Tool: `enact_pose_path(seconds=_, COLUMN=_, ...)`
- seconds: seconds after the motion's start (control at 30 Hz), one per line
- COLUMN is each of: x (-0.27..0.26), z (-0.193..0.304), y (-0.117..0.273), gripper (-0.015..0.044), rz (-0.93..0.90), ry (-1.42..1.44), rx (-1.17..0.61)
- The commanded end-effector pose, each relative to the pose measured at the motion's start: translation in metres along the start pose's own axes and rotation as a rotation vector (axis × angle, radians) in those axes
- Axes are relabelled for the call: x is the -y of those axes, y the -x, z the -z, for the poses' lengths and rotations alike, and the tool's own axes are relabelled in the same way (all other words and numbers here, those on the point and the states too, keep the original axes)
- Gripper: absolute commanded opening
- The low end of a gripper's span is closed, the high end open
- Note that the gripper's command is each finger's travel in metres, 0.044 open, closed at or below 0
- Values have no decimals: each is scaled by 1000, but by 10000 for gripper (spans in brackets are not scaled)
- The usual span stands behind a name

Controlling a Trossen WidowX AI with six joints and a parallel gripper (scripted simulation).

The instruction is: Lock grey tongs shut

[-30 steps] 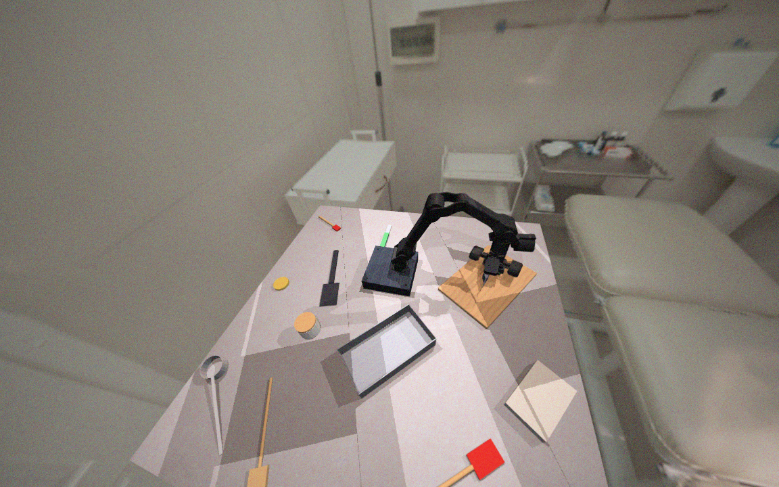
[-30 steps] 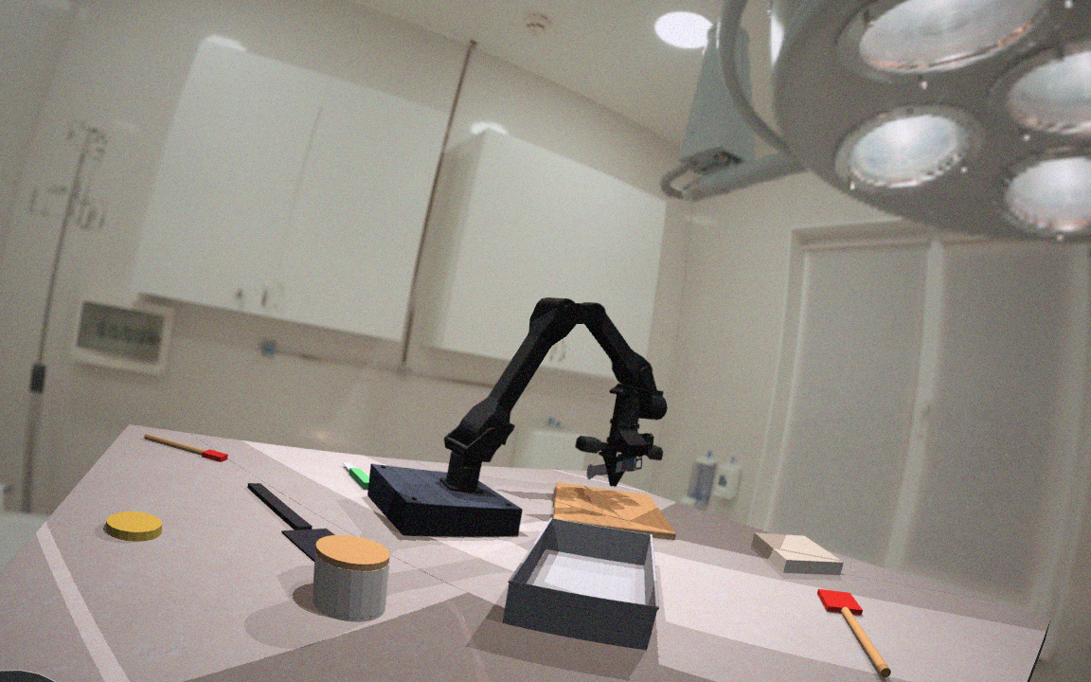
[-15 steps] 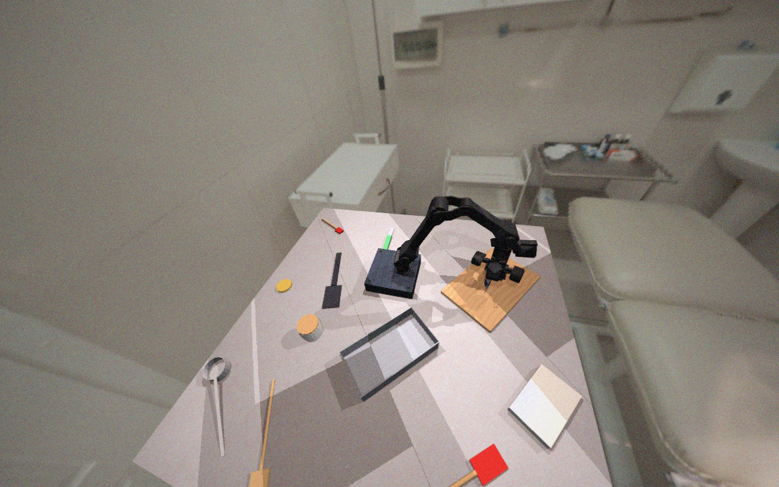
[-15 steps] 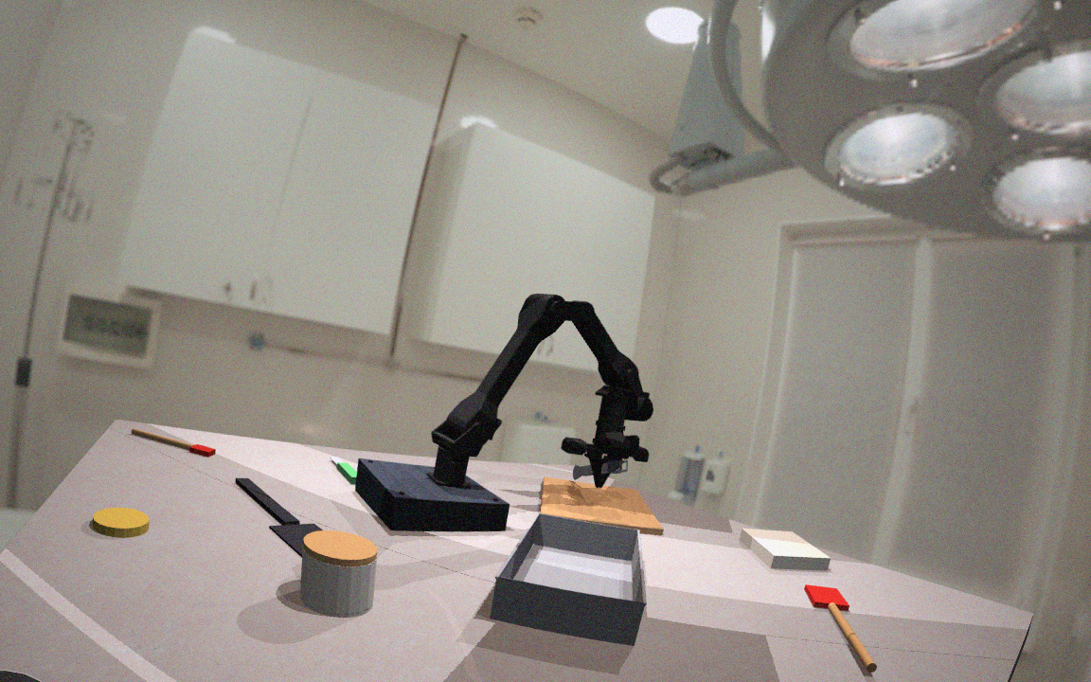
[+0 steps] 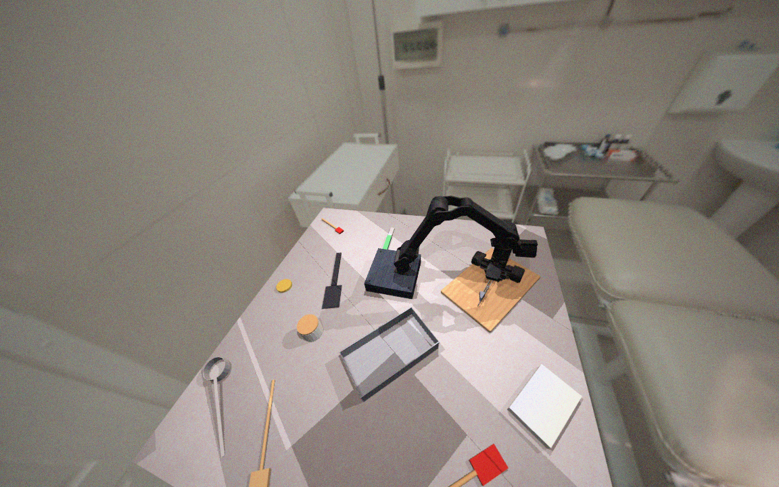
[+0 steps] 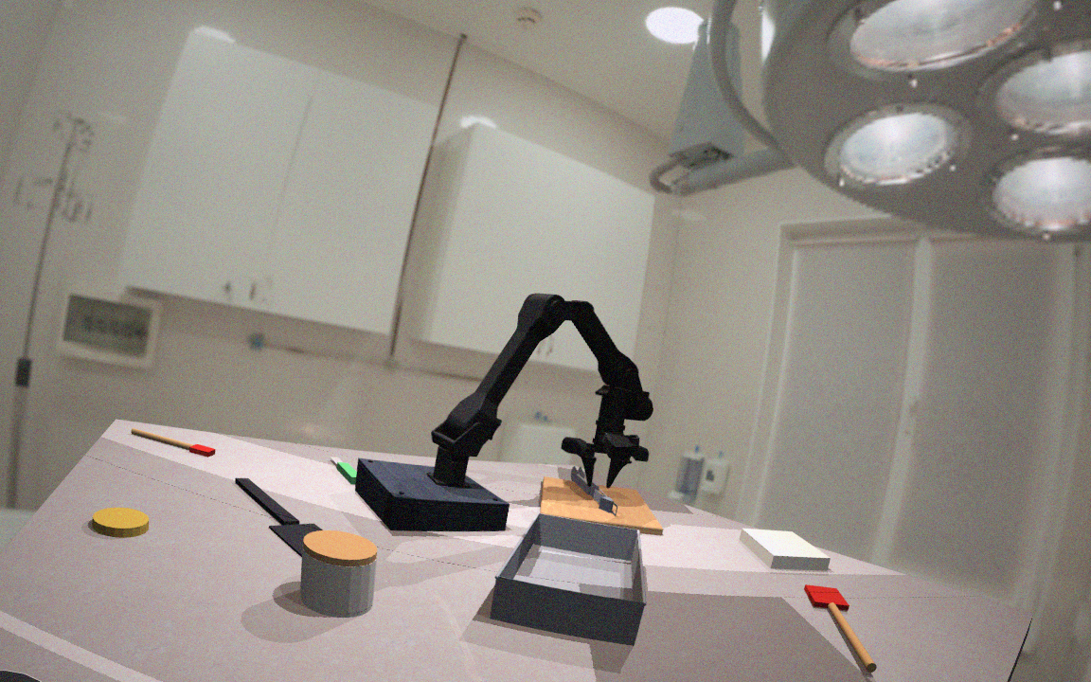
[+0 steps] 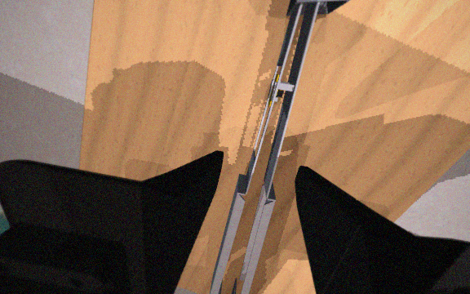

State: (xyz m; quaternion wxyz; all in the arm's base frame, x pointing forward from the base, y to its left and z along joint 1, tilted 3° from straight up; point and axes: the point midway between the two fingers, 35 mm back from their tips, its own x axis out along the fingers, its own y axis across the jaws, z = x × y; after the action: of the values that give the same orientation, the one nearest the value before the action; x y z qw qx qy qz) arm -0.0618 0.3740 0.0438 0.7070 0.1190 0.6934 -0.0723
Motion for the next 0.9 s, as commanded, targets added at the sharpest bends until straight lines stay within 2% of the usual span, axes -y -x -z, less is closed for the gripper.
enact_pose_path(seconds=0.0, x=0, z=0, y=0, gripper=323, rz=0, ry=0, rx=-1)
enact_pose_path(seconds=0.17, x=0, z=0, y=0, gripper=440, rz=0, ry=0, rx=-1)
enact_pose_path(seconds=0.37, x=0, z=-16, y=8, gripper=440, rz=0, ry=0, rx=0)
enact_pose_path(seconds=0.67, x=32, z=-139, y=60, gripper=440, rz=0, ry=0, rx=12)
enact_pose_path(seconds=0.87, x=36, z=-147, y=63, gripper=440, rz=0, ry=0, rx=12)
